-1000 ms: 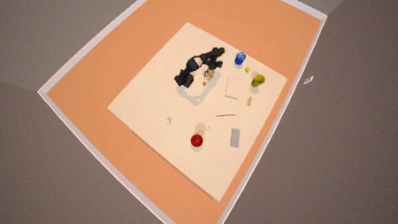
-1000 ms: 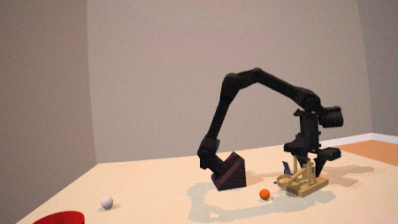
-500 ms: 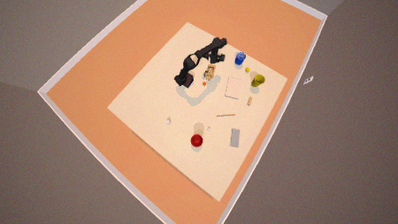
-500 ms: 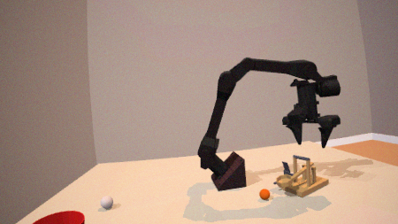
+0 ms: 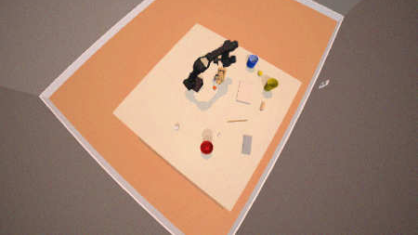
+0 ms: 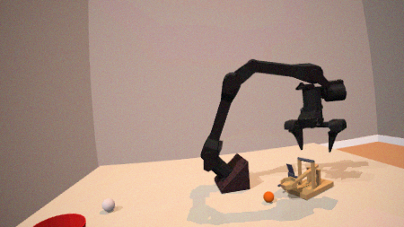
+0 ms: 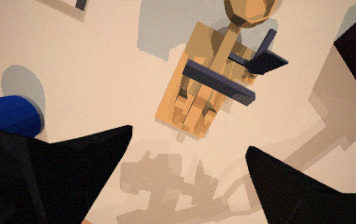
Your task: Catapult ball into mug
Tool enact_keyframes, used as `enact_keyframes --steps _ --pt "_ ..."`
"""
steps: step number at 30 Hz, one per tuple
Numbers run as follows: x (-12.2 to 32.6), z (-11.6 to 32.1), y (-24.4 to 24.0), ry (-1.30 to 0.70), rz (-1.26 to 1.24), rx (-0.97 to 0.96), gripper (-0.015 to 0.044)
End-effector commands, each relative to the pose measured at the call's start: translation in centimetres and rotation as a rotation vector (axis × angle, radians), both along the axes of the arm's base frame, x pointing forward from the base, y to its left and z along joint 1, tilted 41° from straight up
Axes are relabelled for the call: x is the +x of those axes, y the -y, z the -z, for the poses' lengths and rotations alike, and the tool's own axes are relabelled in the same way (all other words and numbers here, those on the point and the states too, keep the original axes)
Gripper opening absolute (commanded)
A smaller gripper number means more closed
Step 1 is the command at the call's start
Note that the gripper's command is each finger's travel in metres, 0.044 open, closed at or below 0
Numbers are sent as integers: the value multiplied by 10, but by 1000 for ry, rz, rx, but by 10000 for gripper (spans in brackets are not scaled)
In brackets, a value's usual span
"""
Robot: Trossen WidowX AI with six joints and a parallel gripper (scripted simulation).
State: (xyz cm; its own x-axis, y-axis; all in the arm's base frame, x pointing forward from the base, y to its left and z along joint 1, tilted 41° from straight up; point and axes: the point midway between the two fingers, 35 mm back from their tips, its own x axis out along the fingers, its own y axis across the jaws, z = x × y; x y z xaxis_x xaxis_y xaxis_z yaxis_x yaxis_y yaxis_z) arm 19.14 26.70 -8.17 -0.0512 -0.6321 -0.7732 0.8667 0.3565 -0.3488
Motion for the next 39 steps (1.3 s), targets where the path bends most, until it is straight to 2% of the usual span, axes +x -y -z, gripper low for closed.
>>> enact_keyframes --steps 1,39 --pt "0 0 0 -76 -95 6 440" --pt "-1 -4 -2 -904 -1112 73 440"
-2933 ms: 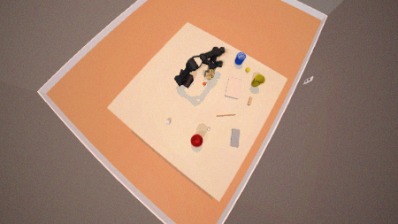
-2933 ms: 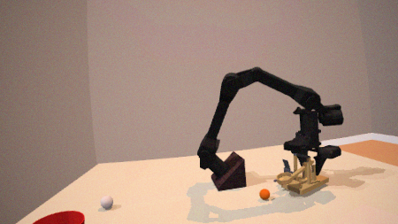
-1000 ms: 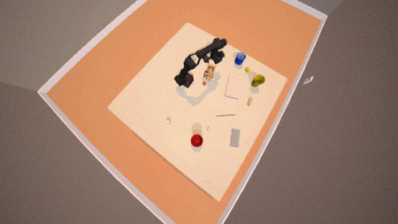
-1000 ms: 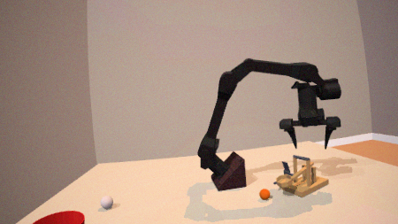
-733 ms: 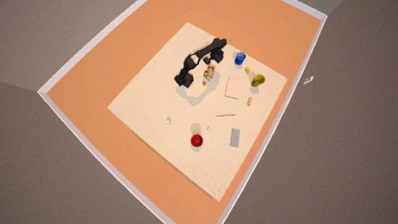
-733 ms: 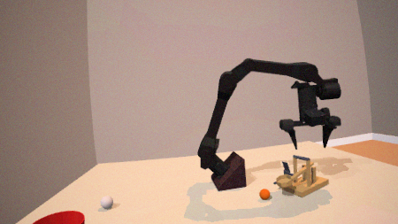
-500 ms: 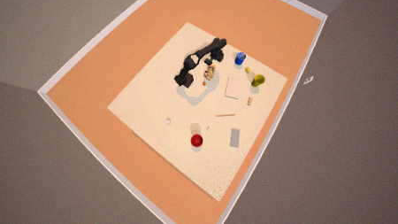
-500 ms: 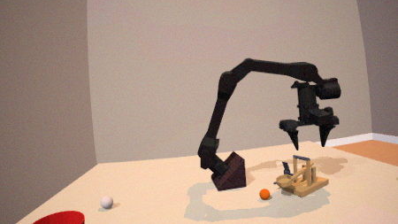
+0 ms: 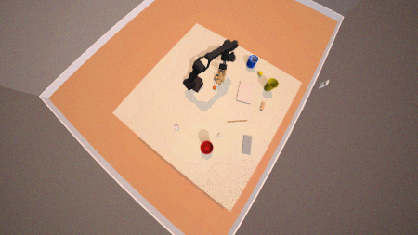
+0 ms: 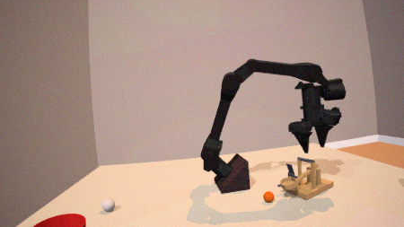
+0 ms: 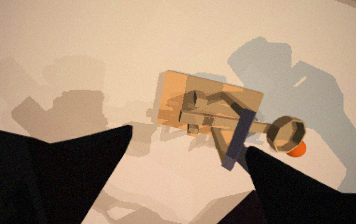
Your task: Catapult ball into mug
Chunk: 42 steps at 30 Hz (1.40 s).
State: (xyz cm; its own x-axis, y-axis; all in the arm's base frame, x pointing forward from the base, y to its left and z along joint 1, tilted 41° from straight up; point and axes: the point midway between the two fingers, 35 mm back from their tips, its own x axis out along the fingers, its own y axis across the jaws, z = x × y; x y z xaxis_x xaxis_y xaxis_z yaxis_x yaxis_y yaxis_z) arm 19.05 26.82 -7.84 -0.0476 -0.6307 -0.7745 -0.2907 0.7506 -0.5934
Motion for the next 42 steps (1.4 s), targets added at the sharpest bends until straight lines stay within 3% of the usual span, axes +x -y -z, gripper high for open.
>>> enact_keyframes --steps 1,36,42 --pt "0 -1 0 -78 -95 6 440" --pt "-1 -4 -1 -839 -1034 64 440" --pt "-1 -4 -1 -872 -1074 66 440"
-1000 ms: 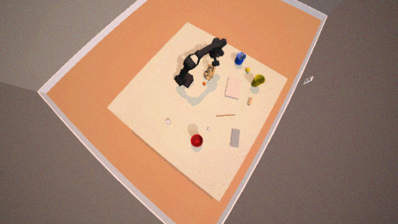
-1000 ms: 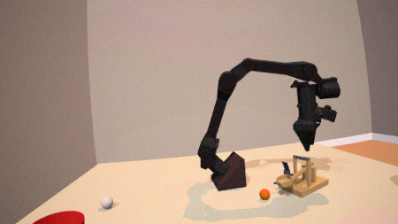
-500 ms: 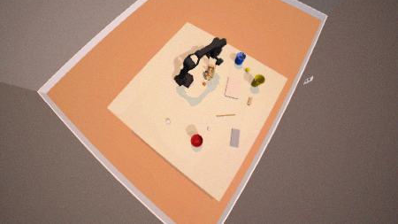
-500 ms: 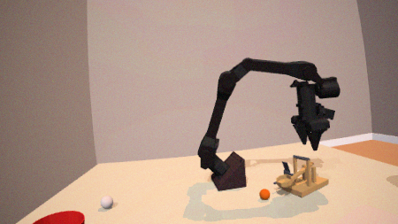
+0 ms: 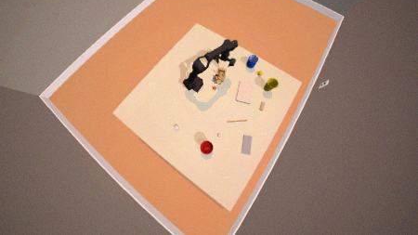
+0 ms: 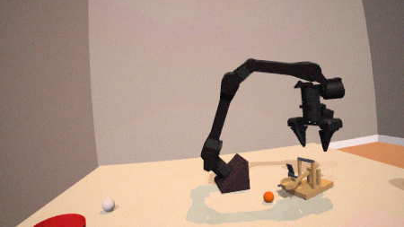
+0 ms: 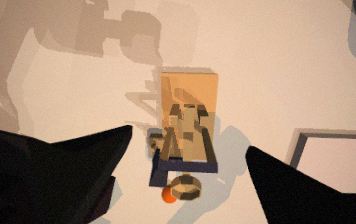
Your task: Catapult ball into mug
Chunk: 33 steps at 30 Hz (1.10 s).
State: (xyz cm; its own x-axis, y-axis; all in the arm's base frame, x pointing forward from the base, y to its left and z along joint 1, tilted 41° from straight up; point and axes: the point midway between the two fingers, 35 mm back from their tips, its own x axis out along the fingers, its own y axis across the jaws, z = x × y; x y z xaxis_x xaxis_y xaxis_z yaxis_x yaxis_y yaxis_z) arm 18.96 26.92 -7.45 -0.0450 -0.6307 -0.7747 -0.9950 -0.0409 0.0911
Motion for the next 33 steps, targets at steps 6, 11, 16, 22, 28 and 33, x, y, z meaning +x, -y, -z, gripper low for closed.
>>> enact_keyframes --steps 6,11,16,22,28,33 --pt "-2 35 27 -91 -110 7 440" --pt "-3 37 29 -94 -114 8 440" --pt "-2 43 34 -94 -114 8 440" --pt "-3 51 40 -94 -114 7 440" --pt "-3 58 46 -94 -114 7 440" --pt "-3 64 52 -94 -114 7 440"
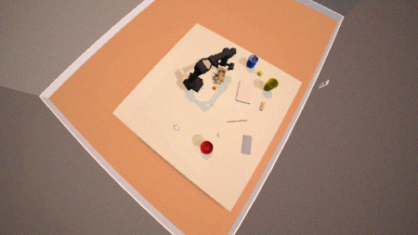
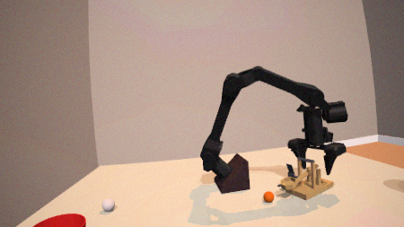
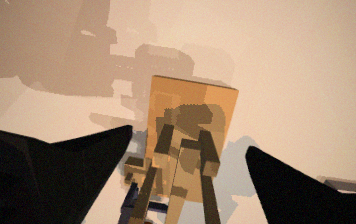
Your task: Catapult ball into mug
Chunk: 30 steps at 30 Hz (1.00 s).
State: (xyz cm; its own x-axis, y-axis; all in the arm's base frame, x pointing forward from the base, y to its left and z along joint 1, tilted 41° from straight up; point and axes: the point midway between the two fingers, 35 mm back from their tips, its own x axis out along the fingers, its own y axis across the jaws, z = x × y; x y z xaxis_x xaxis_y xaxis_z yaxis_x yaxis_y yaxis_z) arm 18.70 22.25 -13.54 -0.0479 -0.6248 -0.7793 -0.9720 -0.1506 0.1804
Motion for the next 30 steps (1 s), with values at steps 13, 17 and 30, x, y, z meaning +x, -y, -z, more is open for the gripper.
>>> enact_keyframes --steps 13,17,30 --pt "-1 14 13 0 0 -2 414" --pt "-1 14 13 0 0 -2 309" --pt "-1 12 11 0 0 -2 85"
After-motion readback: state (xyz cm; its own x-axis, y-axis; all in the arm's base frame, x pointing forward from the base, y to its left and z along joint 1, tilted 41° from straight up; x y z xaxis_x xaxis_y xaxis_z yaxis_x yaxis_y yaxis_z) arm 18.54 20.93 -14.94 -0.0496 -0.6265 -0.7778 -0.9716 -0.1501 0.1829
